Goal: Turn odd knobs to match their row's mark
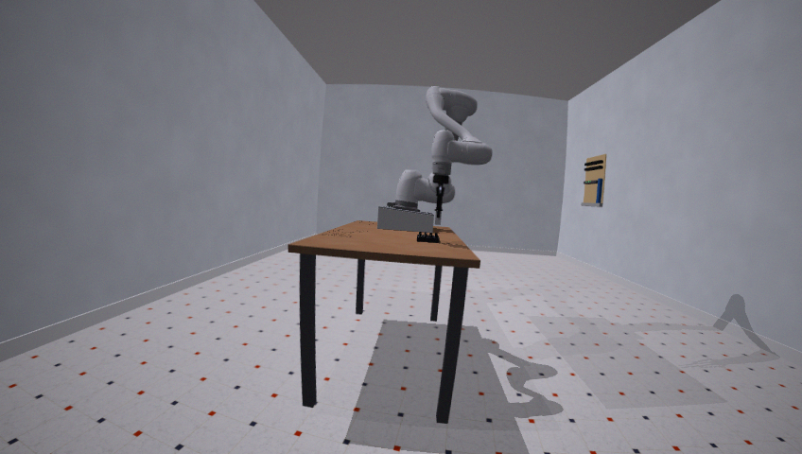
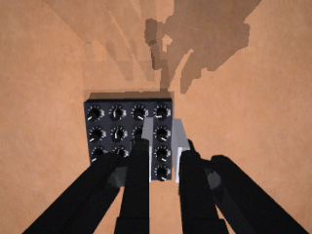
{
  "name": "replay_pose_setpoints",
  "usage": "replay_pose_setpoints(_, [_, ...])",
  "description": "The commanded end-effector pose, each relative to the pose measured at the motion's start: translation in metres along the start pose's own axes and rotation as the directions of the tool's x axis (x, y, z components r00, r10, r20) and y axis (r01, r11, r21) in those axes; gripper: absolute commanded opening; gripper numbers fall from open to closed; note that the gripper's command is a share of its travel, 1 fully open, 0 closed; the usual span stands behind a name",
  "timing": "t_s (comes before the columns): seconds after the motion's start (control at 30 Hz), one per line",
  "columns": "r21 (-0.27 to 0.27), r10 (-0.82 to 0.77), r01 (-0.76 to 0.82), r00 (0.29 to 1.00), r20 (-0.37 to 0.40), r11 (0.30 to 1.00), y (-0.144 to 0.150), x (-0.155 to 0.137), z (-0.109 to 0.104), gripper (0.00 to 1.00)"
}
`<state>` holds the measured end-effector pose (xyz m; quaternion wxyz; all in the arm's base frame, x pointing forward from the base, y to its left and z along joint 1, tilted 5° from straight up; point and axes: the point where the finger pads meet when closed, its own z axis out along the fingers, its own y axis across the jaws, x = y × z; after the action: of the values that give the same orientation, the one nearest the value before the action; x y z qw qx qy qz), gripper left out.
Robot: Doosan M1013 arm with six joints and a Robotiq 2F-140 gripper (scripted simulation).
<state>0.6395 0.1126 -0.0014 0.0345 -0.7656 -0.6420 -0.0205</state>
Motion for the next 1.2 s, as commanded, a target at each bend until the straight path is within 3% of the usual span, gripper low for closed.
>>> replay_pose_setpoints(0.0, [0.000, 0.000, 0.000, 1.000, 0.000, 1.000, 0.0000, 0.0000, -0.0001, 0.12])
replay_pose_setpoints(1.17, [0.000, 0.000, 0.000, 1.000, 0.000, 1.000, 0.0000, 0.0001, 0.0036, 0.12])
